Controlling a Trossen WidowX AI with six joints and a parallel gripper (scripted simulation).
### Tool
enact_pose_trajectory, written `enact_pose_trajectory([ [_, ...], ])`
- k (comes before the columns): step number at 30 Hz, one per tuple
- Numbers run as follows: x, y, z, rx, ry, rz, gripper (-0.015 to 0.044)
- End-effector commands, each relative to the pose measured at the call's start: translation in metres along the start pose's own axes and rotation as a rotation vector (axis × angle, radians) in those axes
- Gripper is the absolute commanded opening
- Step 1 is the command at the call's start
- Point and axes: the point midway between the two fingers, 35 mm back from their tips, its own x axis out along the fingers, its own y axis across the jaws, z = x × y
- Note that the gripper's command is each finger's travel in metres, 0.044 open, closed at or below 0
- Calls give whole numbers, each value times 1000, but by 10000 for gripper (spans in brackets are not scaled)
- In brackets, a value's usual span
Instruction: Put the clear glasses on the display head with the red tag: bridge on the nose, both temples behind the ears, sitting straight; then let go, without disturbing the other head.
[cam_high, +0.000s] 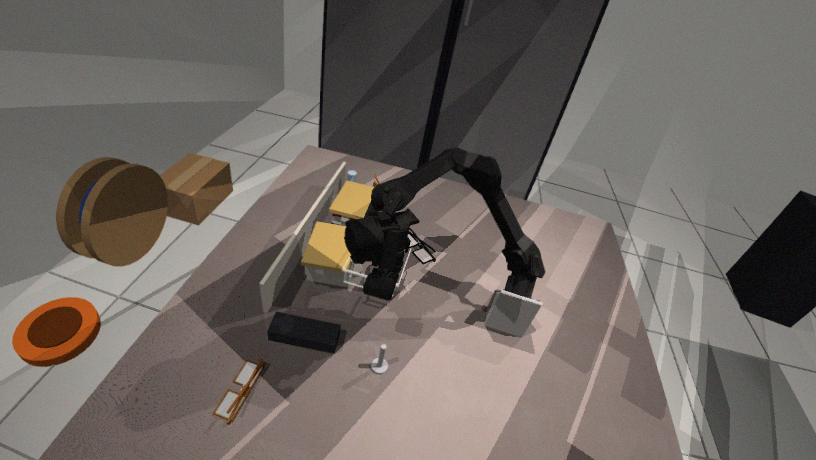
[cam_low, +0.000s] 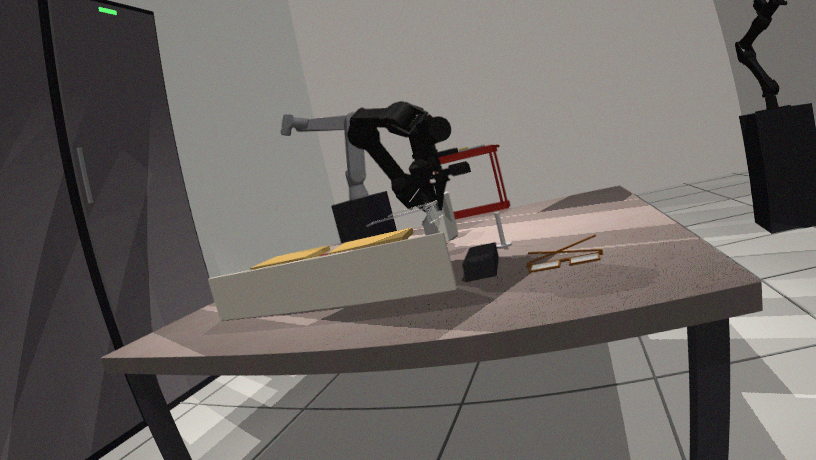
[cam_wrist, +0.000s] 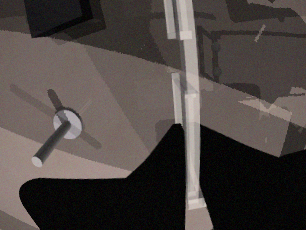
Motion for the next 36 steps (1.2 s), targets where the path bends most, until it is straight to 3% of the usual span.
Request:
enact_pose_trajectory([
  [1, 1, -2, -2, 119, -1, -4, 0],
  [36, 3, -20, -17, 1349, -4, -5, 0],
])
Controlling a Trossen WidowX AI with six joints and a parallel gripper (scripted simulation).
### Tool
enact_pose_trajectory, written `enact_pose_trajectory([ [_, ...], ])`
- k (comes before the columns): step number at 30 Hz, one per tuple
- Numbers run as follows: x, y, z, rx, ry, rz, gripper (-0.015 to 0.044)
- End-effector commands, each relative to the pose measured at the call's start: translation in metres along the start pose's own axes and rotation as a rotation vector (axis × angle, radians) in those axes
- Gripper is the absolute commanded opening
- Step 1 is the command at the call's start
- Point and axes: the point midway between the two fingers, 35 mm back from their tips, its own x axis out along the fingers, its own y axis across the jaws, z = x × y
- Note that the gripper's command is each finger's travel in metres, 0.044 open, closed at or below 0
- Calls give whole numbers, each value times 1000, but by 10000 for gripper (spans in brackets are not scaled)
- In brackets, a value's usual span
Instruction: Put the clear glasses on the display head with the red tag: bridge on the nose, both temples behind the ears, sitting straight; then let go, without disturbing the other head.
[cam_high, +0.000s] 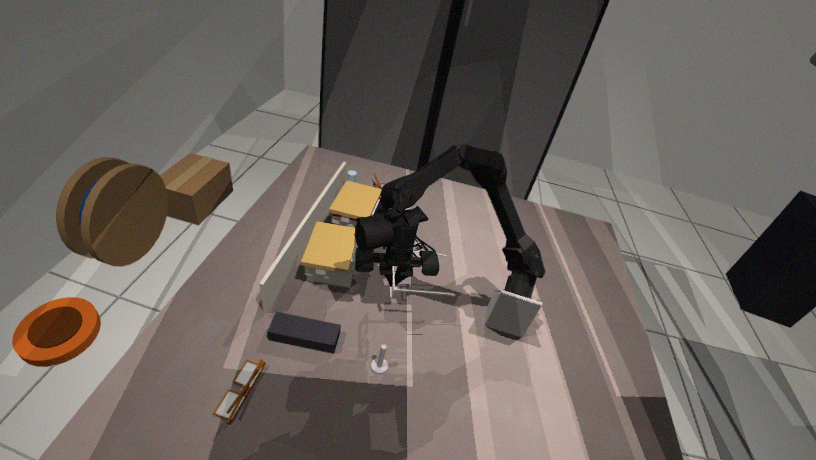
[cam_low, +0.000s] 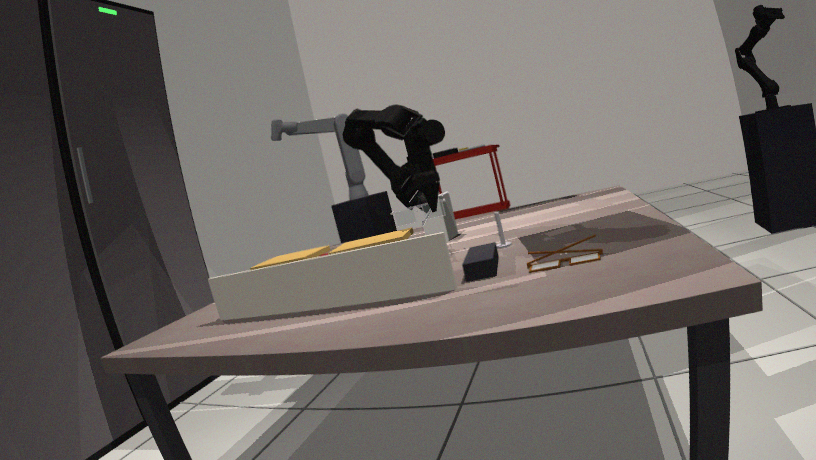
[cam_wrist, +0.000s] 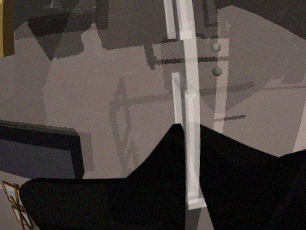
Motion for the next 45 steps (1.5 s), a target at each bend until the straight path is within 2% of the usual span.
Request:
enact_pose_trajectory([
  [1, 1, -3, 2, 118, -5, 0, 0],
  [4, 1, -4, 3, 224, -5, 0, 0],
  [45, 40, -2, 3, 320, -3, 2, 0],
])
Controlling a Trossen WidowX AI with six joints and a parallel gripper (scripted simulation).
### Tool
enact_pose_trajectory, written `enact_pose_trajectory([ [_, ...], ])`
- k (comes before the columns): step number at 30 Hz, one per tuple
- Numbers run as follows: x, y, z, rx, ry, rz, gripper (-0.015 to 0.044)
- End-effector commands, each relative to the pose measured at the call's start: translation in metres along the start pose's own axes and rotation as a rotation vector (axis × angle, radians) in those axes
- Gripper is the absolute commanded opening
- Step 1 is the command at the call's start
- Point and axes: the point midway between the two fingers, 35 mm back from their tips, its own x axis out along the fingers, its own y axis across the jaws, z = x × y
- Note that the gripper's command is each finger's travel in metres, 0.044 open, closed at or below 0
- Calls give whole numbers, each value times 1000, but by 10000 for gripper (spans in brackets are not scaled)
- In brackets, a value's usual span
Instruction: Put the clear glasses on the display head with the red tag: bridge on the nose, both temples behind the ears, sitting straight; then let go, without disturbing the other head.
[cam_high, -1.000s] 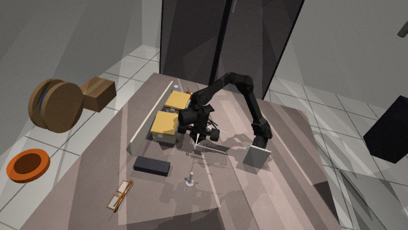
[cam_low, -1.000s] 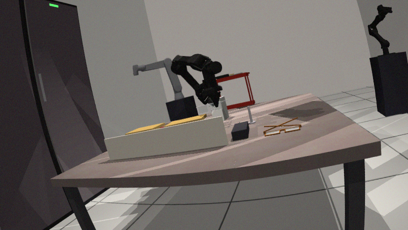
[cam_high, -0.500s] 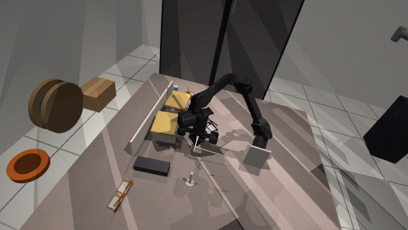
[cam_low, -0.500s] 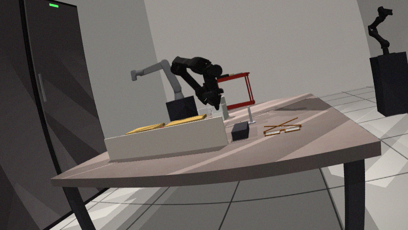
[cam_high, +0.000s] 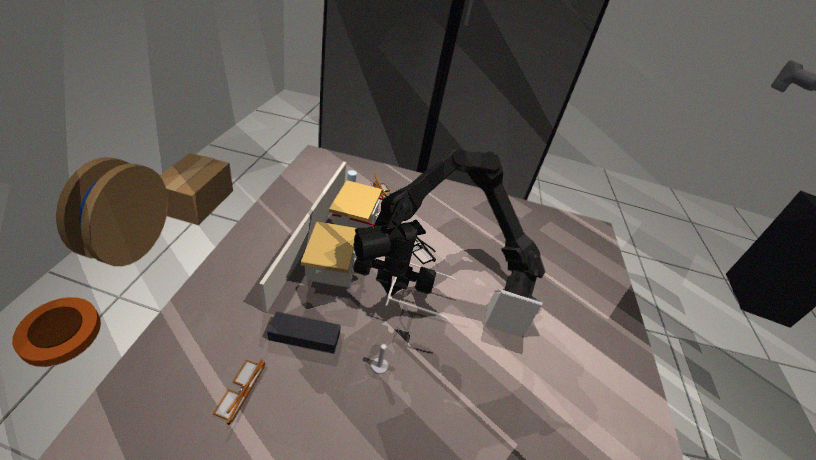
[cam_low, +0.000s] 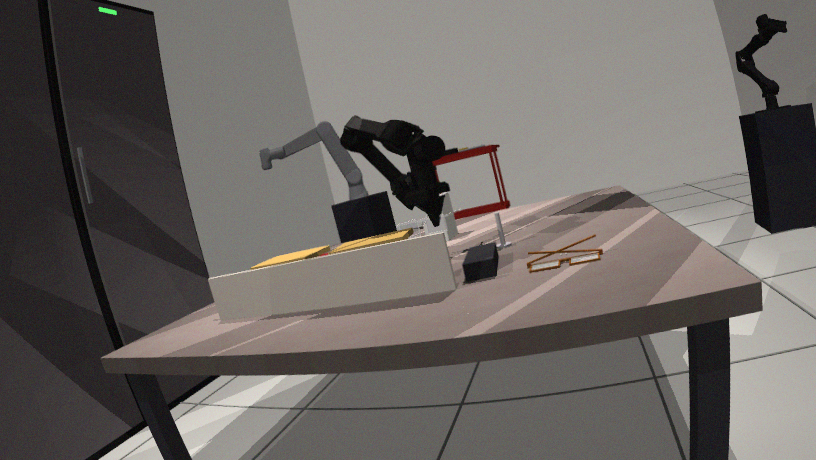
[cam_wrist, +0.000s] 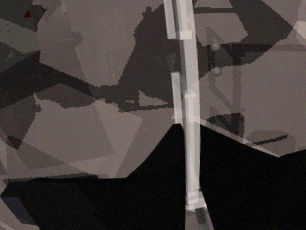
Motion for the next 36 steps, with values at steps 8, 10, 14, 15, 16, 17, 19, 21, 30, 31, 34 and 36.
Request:
enact_pose_trajectory([
  [8, 12, -1, 1, 30, -6, 0, 0],
  [10, 14, -1, 1, 35, -6, 0, 0],
  [14, 18, -1, 2, 45, -6, 0, 0],
  [15, 19, -1, 2, 47, -6, 0, 0],
  [16, 20, -1, 2, 50, -6, 0, 0],
  [17, 21, -1, 2, 52, -6, 0, 0],
  [19, 23, -1, 2, 57, -6, 0, 0],
  [21, 25, -1, 2, 63, -6, 0, 0],
  [30, 33, -2, 3, 85, -7, 0, 0],
  [31, 34, -2, 3, 88, -7, 0, 0],
  [34, 37, -2, 3, 95, -7, 0, 0],
  [36, 39, -2, 3, 100, -8, 0, 0],
])
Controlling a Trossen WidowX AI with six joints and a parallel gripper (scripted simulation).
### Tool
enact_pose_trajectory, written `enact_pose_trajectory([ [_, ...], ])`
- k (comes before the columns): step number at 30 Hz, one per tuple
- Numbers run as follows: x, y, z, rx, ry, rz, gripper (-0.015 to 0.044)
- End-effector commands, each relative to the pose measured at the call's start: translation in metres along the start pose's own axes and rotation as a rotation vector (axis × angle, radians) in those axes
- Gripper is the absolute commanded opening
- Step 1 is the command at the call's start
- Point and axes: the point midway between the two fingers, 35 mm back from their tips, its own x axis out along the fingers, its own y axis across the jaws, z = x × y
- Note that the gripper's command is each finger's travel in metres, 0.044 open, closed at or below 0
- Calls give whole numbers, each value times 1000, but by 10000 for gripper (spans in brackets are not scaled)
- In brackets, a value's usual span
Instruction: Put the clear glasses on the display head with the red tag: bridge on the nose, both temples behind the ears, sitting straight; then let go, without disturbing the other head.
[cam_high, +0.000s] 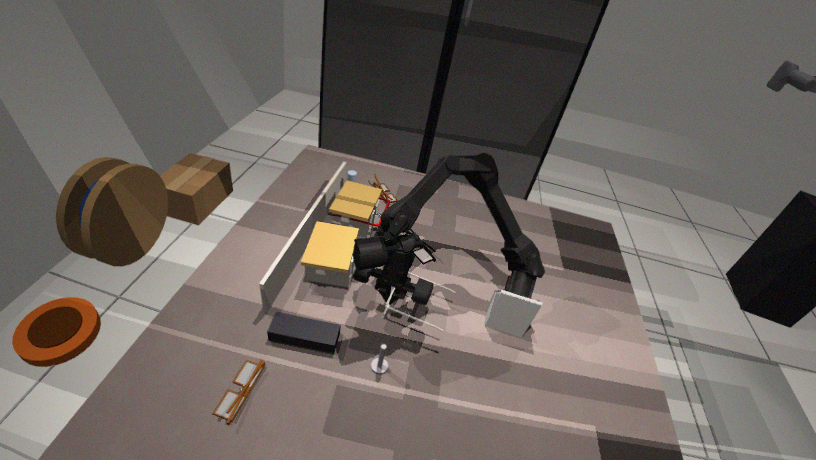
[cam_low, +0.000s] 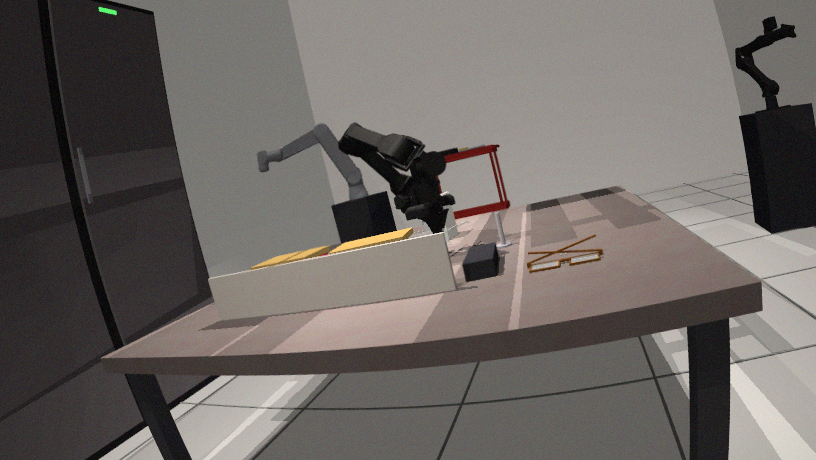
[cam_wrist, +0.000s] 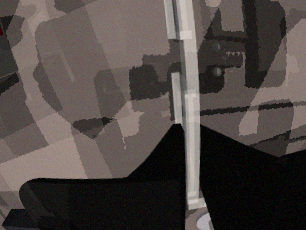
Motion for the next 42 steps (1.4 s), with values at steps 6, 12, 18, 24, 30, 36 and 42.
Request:
enact_pose_trajectory([
  [6, 9, -2, 2, 25, -7, 0, 0],
  [12, 15, -2, 3, 40, -7, 0, 0],
  [18, 21, -3, 3, 55, -8, 0, 0],
  [24, 26, -4, 4, 71, -9, -1, 0],
  [30, 32, -5, 5, 85, -11, -1, 0],
  [36, 29, -4, 4, 78, -5, 0, 107],
  [42, 29, -5, 4, 78, -5, 0, 107],
])
